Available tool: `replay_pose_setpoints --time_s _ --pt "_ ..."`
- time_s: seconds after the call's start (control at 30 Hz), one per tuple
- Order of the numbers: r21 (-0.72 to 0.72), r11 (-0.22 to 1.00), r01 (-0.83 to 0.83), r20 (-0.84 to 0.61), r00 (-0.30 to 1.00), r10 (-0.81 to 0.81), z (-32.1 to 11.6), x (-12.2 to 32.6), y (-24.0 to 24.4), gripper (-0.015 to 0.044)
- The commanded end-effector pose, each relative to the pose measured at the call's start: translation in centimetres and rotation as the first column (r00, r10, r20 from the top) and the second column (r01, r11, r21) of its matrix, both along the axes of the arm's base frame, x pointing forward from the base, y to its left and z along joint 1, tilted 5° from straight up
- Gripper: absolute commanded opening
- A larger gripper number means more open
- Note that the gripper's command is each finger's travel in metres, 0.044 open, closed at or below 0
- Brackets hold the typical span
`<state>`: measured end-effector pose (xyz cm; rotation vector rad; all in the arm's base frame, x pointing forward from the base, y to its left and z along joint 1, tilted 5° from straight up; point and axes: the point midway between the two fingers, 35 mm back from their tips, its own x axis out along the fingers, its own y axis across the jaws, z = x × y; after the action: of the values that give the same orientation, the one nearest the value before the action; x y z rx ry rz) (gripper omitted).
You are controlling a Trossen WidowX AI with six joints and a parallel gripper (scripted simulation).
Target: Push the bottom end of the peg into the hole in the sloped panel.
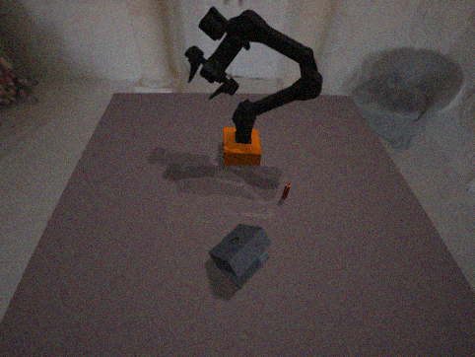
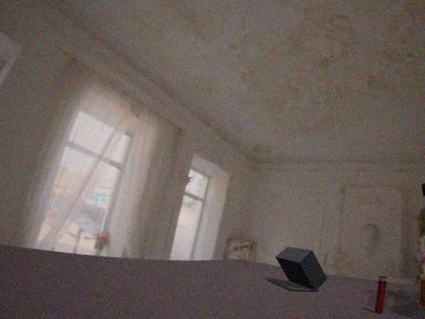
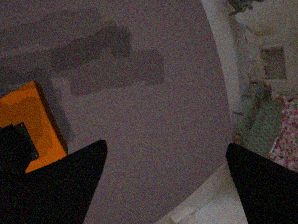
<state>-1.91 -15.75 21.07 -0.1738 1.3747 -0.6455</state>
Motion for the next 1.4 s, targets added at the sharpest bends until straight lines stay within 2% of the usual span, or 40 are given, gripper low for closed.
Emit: replay_pose_setpoints --time_s 0.0,0.03,1.37 --pt "0.0 1.0 -0.001 0.001 1.0 0.001 0.0 0.0 0.0 0.0426" --pt "0.002 1.0 -0.004 0.003 1.0 0.004 0.0 0.1 -0.1 0.044" --pt "0.126 0.969 -0.213 0.136 0.971 0.196 -1.4 7.9 -2.1 0.044"
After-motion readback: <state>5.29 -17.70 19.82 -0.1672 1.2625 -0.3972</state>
